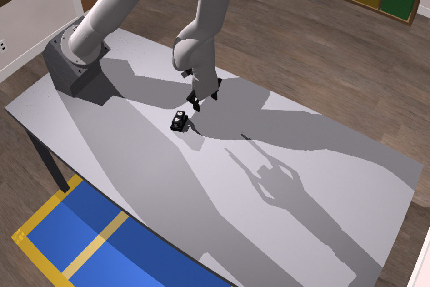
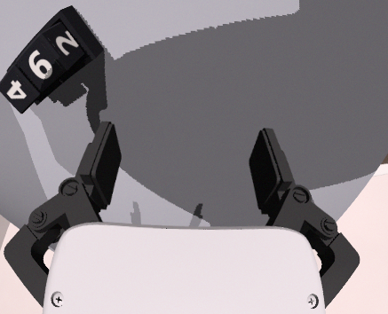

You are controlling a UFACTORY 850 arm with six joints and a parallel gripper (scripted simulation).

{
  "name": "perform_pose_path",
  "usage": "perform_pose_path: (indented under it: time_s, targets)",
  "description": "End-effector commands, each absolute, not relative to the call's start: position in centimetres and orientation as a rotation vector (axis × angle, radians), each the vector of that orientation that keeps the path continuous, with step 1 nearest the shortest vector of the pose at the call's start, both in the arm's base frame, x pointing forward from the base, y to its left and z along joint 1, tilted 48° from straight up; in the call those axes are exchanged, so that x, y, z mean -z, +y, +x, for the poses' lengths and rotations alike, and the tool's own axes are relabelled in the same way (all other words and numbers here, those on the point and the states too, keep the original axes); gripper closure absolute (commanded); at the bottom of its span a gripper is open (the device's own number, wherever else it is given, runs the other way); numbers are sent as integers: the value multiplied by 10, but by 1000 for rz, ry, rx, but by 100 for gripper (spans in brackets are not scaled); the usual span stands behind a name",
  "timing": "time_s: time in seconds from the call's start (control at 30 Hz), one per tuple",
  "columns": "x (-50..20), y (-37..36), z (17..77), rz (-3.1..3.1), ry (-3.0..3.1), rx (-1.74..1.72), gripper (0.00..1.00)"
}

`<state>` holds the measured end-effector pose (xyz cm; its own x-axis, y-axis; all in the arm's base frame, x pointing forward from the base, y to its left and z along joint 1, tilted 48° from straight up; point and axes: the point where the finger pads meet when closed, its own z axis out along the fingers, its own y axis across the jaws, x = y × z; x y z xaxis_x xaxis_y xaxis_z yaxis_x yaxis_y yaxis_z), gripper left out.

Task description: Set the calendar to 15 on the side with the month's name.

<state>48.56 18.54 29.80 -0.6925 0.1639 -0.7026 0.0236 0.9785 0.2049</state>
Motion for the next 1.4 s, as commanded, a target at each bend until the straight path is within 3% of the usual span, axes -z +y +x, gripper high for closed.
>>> perform_pose_path:
  time_s: [0.0, 1.37]
  targets:
    - [-302, 169, 492, 205, 2320, -278, 0]
    - [-307, 137, 503, 814, 2231, -534, 0]
